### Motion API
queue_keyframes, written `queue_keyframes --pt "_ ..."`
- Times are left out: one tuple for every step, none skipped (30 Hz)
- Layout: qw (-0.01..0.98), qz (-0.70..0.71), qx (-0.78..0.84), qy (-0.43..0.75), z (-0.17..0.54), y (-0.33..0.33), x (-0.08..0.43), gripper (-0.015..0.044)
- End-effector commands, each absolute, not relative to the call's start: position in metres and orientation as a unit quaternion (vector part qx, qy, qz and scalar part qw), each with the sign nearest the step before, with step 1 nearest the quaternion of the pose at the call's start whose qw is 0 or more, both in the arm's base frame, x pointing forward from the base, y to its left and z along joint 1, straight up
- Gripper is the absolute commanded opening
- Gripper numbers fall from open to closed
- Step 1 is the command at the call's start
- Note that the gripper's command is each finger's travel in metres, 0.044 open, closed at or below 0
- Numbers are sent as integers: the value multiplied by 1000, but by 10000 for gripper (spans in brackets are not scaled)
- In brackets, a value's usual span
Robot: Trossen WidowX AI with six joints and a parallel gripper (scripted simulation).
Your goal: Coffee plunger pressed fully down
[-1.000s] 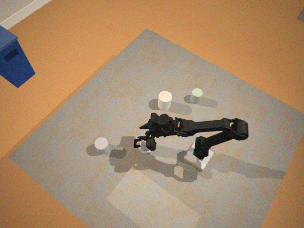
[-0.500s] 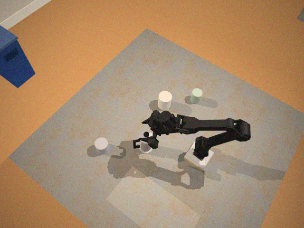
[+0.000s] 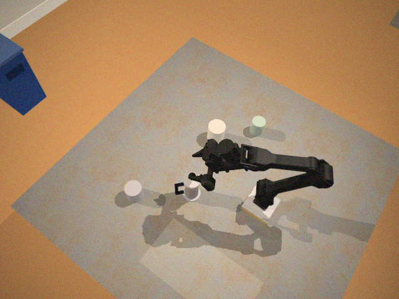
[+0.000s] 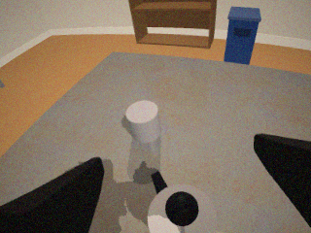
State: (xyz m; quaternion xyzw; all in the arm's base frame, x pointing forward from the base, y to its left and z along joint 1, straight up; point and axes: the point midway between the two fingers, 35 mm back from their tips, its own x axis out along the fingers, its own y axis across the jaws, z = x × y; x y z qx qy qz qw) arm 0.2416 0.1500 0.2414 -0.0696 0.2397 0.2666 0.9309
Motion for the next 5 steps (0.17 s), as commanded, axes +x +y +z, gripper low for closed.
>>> queue_keyframes --pt "931 266 -69 242 241 150 241 440" --pt "931 266 -69 242 241 150 241 440" --pt "931 266 -69 242 241 150 241 440" --pt "931 266 -69 242 241 150 241 440" --pt "931 266 -69 242 241 150 241 440"
